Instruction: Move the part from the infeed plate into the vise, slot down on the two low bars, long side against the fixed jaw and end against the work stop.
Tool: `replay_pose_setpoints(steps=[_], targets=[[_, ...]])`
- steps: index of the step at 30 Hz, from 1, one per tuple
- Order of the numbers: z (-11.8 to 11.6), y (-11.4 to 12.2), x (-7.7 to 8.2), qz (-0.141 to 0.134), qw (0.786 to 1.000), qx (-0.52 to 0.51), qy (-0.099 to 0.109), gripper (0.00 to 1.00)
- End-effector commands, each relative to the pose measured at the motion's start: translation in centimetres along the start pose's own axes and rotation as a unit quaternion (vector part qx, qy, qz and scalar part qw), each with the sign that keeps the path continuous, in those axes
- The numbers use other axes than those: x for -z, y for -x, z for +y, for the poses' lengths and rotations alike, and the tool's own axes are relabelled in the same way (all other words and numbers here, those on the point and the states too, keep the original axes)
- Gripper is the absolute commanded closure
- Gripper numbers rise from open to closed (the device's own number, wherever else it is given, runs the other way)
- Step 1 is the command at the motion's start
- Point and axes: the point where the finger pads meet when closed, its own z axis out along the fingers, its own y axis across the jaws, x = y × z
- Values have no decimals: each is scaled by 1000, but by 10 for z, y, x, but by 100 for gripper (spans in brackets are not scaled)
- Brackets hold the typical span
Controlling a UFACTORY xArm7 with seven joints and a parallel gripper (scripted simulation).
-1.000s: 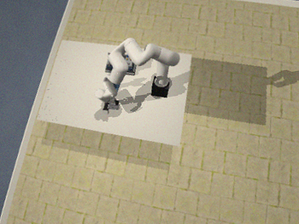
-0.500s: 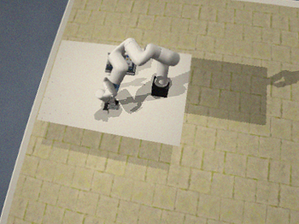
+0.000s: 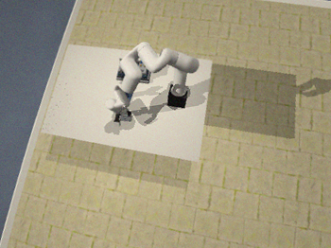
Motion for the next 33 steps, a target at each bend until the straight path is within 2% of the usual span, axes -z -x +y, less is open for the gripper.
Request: replay_pose_setpoints(steps=[1,13,24,33], targets=[[1,-1,2,1,1000,0,2,100],[1,-1,3,1,1000,0,2,100],[1,-1,14,1,1000,0,2,100],[1,-1,38,1,1000,0,2,100]])
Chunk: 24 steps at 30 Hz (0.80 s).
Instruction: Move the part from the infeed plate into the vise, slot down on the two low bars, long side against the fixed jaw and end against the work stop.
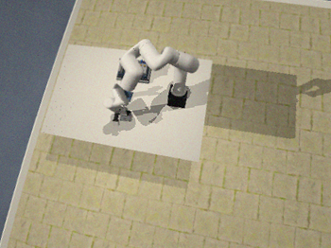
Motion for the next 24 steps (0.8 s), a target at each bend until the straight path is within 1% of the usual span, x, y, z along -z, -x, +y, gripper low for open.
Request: replay_pose_setpoints(steps=[1,6,8,23,24], targets=[[1,-1,17,2,1000,0,2,100],[1,-1,36,2,1000,0,2,100],[1,-1,36,2,1000,0,2,100],[0,-1,100,2,1000,0,2,100],[0,-1,100,2,1000,0,2,100]])
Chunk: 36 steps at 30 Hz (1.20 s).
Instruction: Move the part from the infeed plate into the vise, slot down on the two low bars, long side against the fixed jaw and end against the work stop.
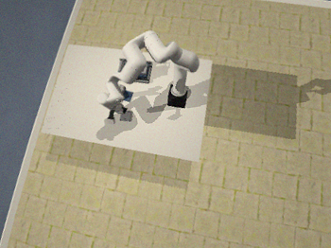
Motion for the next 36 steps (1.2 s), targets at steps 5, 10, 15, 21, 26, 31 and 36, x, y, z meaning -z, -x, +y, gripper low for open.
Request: replay_pose_setpoints(steps=[5,10,15,21,26,31,36], targets=[[0,-1,34,1,1000,0,2,100],[0,-1,53,1,1000,0,2,100],[0,-1,70,1,1000,0,2,100],[0,-1,81,1,1000,0,2,100],[0,-1,93,1,1000,0,2,100],[0,-1,100,1,1000,0,2,100],[0,-1,103,1,1000,0,2,100]])
